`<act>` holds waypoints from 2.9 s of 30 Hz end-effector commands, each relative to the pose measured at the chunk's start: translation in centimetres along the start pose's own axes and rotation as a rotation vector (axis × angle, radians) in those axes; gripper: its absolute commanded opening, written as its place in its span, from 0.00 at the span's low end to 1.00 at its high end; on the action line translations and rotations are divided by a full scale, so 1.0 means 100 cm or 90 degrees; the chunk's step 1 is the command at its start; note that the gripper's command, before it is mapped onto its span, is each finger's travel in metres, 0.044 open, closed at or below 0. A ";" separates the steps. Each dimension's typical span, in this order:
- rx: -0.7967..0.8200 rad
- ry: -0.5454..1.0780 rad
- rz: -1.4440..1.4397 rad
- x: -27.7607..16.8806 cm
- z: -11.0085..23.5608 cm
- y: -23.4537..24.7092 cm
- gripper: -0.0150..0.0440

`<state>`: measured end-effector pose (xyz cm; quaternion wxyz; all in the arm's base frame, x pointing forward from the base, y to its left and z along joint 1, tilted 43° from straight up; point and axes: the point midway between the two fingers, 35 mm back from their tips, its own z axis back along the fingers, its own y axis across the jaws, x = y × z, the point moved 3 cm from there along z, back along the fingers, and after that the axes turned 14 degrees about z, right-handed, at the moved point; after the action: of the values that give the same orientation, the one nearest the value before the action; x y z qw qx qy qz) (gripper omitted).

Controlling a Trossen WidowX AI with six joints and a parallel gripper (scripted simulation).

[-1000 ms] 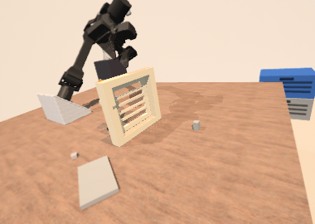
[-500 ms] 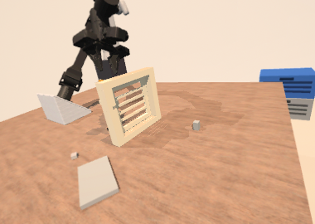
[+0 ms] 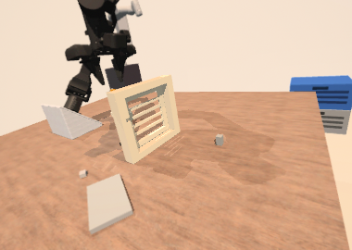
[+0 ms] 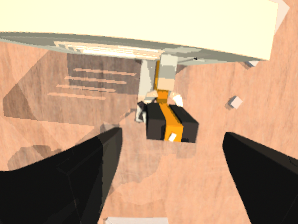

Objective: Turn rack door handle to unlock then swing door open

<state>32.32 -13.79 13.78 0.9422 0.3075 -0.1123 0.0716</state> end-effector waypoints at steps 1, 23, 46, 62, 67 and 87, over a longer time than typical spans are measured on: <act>0.044 0.002 -0.021 -0.002 0.002 -0.007 0.74; 0.079 0.023 -0.047 -0.003 -0.020 -0.009 0.74; 0.067 0.051 -0.048 -0.004 -0.057 -0.003 0.74; 0.064 0.057 -0.048 -0.005 -0.065 -0.002 0.40; 0.064 0.057 -0.048 -0.005 -0.065 -0.002 0.34; 0.050 0.071 -0.345 -0.005 -0.065 -0.002 0.27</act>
<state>33.04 -10.10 8.40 0.9271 0.3596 0.0065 -0.1060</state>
